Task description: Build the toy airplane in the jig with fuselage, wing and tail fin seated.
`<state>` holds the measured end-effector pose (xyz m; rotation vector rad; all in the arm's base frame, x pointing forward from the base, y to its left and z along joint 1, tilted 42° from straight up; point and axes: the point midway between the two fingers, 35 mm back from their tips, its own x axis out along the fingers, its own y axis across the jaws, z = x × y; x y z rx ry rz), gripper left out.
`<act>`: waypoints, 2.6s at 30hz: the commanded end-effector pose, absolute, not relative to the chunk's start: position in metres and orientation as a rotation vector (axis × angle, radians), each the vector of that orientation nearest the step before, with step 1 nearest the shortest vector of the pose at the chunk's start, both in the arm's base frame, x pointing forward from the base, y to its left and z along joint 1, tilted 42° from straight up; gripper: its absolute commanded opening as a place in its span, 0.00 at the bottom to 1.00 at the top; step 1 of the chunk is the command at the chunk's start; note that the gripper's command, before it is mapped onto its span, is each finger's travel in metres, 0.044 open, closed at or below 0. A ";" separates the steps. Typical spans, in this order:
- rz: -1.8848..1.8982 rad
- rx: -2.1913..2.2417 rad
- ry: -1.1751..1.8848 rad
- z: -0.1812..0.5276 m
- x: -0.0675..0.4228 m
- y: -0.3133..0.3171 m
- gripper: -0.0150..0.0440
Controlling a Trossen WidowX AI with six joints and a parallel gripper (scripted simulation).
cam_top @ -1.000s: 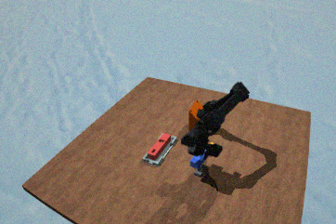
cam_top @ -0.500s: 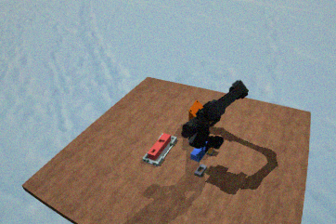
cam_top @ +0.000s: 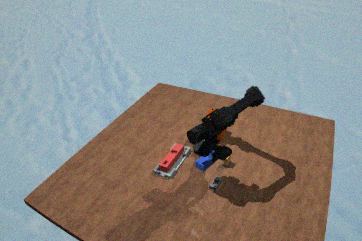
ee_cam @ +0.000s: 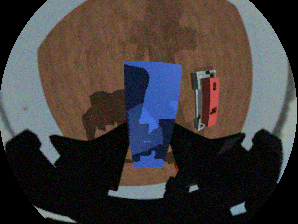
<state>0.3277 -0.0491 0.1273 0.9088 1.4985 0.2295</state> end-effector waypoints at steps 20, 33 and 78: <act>-0.082 1.194 1.564 0.071 0.312 -0.100 0.25; -0.249 1.342 1.591 0.039 0.295 -0.122 0.25; -0.858 1.889 1.577 -0.055 0.221 -0.174 0.34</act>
